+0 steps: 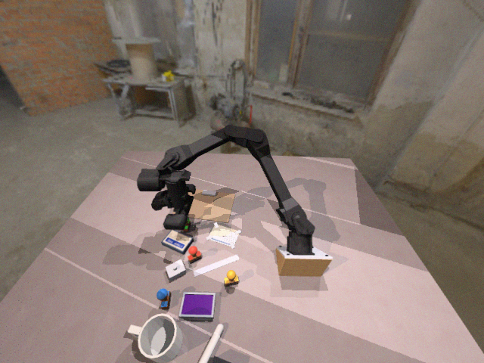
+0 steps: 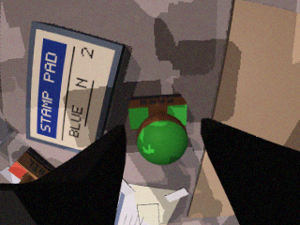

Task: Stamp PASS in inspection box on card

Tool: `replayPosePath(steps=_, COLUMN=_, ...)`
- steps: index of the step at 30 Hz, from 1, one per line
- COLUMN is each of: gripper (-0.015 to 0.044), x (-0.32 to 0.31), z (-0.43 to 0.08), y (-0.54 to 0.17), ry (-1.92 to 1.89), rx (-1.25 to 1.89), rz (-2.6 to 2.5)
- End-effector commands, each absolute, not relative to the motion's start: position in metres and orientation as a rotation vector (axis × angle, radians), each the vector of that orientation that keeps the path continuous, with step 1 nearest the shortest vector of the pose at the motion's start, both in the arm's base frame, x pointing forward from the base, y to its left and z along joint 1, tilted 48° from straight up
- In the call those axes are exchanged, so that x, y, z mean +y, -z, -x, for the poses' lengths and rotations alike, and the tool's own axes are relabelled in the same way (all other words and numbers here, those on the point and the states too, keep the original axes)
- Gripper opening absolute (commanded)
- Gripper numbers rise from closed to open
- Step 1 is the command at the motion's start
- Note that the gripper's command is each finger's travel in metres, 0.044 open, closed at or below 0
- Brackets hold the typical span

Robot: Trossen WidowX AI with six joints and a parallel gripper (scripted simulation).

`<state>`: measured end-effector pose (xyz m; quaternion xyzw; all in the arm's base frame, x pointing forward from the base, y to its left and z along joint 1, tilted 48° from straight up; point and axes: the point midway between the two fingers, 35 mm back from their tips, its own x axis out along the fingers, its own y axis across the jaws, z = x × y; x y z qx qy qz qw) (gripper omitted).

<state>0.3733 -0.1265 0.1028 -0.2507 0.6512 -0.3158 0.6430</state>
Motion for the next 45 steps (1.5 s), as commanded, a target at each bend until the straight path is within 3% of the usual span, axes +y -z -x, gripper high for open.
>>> replayPosePath(steps=1, gripper=0.022, x=-0.13, z=-0.372, y=-0.098, ry=0.719, rx=1.488, rz=0.579)
replayPosePath(steps=14, gripper=0.022, x=-0.142, z=-0.37, y=-0.086, ry=0.721, rx=1.488, rz=0.581)
replayPosePath(steps=27, gripper=0.0134, x=-0.142, z=-0.371, y=-0.088, ry=0.722, rx=1.485, rz=0.573)
replayPosePath(steps=32, gripper=0.0003, x=-0.14, z=-0.372, y=-0.089, ry=0.722, rx=1.485, rz=0.573)
replayPosePath(steps=45, gripper=0.0, x=-0.135, z=-0.372, y=-0.093, ry=0.721, rx=1.485, rz=0.572)
